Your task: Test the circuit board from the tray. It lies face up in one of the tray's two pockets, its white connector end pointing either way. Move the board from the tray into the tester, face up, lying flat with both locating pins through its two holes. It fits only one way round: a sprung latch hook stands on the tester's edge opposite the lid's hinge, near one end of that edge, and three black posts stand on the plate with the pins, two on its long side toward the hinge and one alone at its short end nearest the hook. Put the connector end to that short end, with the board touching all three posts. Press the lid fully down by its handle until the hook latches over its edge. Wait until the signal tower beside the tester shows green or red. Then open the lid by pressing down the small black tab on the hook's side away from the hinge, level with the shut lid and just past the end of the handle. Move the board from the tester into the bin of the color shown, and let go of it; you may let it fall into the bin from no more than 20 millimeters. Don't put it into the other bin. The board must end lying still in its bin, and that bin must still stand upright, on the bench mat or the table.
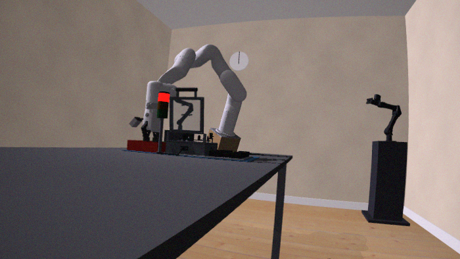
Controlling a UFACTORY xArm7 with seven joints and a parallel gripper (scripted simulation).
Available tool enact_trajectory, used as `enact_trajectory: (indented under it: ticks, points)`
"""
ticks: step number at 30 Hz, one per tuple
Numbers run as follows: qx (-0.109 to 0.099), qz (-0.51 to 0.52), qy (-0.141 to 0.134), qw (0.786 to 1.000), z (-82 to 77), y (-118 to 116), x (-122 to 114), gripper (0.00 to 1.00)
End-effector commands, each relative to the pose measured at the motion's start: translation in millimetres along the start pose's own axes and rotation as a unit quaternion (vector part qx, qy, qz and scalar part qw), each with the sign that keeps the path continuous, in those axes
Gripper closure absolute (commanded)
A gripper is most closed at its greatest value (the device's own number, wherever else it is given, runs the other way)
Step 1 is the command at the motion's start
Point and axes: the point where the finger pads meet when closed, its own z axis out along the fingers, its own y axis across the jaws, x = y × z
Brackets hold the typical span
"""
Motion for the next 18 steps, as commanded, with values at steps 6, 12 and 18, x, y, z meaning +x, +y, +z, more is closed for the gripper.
enact_trajectory:
  ticks: [6, 12, 18]
  points:
    - [0.001, 0.000, 0.001, 1.000, 10.3, -1.2, 1.1, 0.21]
    - [0.001, 0.000, 0.001, 1.000, 11.3, -1.2, 1.1, 0.21]
    - [0.001, 0.000, 0.001, 1.000, 11.4, -1.2, 1.1, 0.21]
